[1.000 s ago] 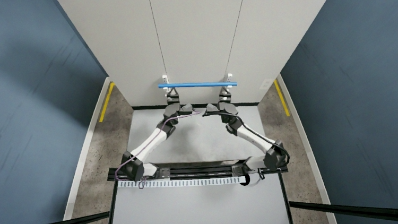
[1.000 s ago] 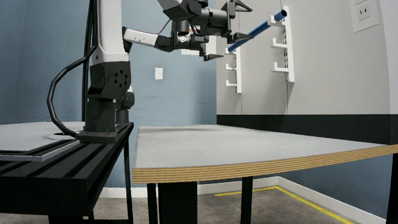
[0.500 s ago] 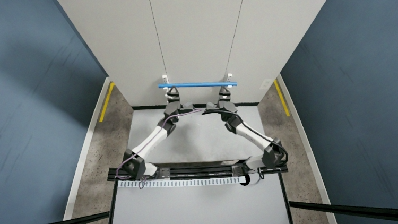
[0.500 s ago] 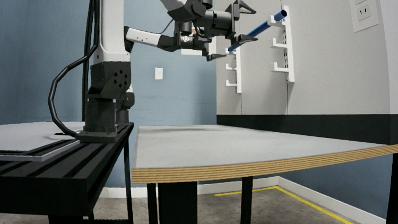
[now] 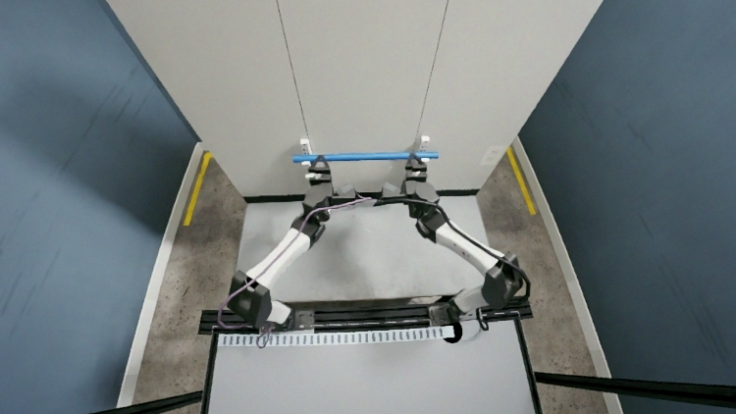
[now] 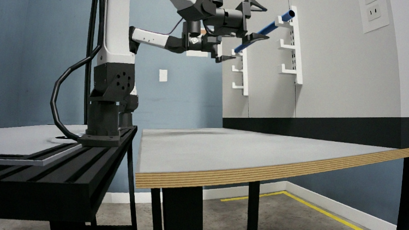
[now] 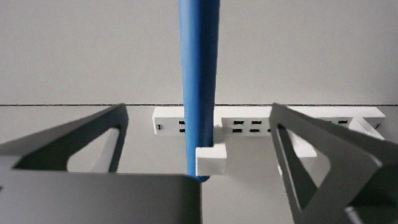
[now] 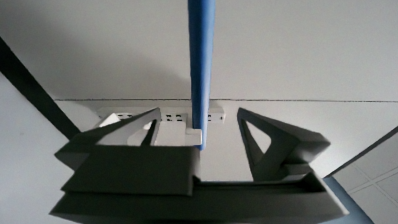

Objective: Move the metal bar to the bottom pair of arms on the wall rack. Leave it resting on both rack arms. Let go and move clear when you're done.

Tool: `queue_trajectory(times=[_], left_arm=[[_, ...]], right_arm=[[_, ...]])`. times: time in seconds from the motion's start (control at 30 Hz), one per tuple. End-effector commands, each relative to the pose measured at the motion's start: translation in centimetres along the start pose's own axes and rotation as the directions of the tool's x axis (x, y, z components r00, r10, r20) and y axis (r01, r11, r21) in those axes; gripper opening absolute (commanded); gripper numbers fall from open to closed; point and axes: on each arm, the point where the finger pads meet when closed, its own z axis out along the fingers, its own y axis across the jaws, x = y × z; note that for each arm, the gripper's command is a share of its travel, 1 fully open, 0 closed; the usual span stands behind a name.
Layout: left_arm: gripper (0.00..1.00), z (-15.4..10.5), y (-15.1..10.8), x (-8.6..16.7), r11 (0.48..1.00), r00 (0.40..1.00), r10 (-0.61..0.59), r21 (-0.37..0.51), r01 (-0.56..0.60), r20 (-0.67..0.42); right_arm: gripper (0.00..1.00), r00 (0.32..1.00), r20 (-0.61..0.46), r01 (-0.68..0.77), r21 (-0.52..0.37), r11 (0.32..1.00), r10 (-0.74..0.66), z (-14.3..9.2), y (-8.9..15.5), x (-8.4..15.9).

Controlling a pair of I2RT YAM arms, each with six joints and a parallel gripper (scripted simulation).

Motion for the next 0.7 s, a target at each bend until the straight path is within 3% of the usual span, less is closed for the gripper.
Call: queue_trajectory(times=[0.0, 0.67], left_arm=[[1.0, 0.8, 1.7, 0.2, 0.999, 1.0, -0.02, -0.038, 0.02, 0.003], [1.0, 2.9, 1.7, 0.3, 0.999, 1.0, -0.021, -0.039, 0.021, 0.005]], right_arm=[[1.0, 1.0, 0.01, -0.021, 0.029, 0.999, 0.021, 0.7, -1.1, -0.2], [1.0, 1.0, 0.012, -0.027, 0.031, 0.999, 0.026, 2.8, -1.3, -0.1]])
